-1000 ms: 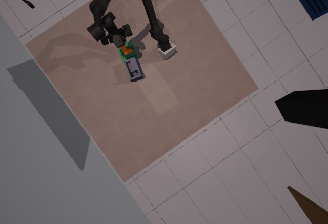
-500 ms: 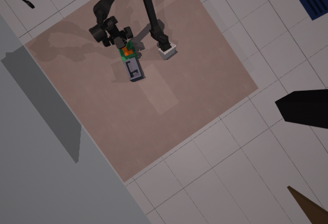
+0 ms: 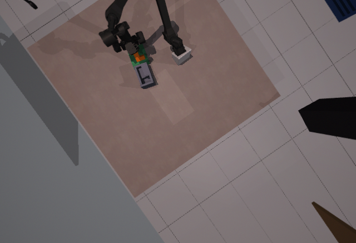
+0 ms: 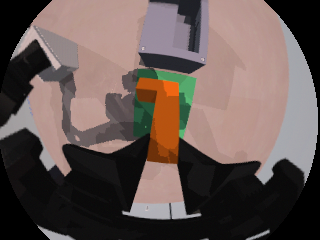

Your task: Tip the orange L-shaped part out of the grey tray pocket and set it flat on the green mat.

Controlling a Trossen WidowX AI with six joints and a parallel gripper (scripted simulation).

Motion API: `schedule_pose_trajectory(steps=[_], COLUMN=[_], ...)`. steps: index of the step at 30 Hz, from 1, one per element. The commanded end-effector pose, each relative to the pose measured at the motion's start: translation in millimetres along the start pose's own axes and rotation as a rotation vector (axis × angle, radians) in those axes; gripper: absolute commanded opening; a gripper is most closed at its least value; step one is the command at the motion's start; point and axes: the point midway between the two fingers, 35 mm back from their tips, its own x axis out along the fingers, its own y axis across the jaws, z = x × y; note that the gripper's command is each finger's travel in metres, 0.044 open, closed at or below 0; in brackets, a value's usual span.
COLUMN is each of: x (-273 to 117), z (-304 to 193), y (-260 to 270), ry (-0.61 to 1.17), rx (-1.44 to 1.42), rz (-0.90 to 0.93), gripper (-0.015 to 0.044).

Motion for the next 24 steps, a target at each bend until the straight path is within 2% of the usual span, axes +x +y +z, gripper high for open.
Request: schedule_pose_trajectory(steps=[1,16,24], x=[7,16,16], z=[0,-1,-1], y=[0,1,1], ry=[0.002,0.006,0.006], rx=[-0.001,0.0,0.0], rz=[0.001,0.002,0.002], gripper=[0.0,0.0,0.021])
